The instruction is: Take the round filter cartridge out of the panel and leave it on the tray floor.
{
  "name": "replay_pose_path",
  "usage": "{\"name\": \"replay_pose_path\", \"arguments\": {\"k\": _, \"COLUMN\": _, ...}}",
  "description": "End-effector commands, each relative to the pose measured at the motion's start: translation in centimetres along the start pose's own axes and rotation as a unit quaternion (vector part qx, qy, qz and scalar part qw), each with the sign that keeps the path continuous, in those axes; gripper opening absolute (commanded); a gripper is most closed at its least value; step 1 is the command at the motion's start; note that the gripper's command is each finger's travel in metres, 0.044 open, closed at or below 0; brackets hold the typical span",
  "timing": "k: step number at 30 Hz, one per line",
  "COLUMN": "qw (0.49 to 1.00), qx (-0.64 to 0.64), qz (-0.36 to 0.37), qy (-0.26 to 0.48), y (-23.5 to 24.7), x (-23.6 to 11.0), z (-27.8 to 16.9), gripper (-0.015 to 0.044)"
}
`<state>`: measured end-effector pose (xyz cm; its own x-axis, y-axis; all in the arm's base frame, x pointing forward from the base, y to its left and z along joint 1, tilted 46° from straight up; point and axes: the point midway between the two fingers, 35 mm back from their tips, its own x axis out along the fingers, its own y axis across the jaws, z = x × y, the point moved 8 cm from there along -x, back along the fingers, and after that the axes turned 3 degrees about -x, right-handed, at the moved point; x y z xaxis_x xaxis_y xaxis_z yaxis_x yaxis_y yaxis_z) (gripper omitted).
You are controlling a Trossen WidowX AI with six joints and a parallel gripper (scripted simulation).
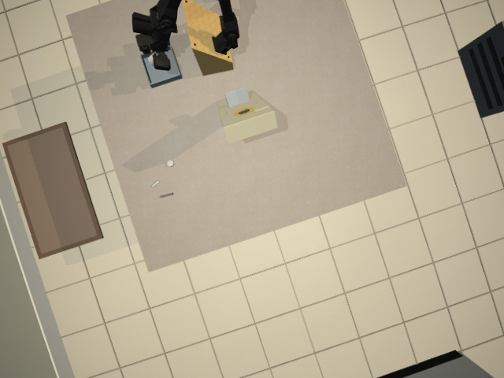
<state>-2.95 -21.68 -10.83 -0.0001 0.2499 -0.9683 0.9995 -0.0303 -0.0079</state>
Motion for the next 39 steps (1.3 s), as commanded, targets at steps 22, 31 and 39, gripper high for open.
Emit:
{"name": "replay_pose_path", "arguments": {"k": 22, "qw": 1.0, "qx": 0.001, "qz": 0.0, "qy": 0.004, "y": 0.1, "x": 2.4, "z": -1.8, "gripper": 0.0394}}
{"name": "replay_pose_path", "arguments": {"k": 31, "qw": 1.0, "qx": 0.001, "qz": 0.0, "qy": 0.004, "y": 0.0, "x": -1.2, "z": 0.6, "gripper": 0.044}}
{"name": "replay_pose_path", "arguments": {"k": 39, "qw": 1.0, "qx": -0.001, "qz": -0.002, "qy": -0.002, "y": -0.1, "x": -2.5, "z": 1.4, "gripper": 0.044}}
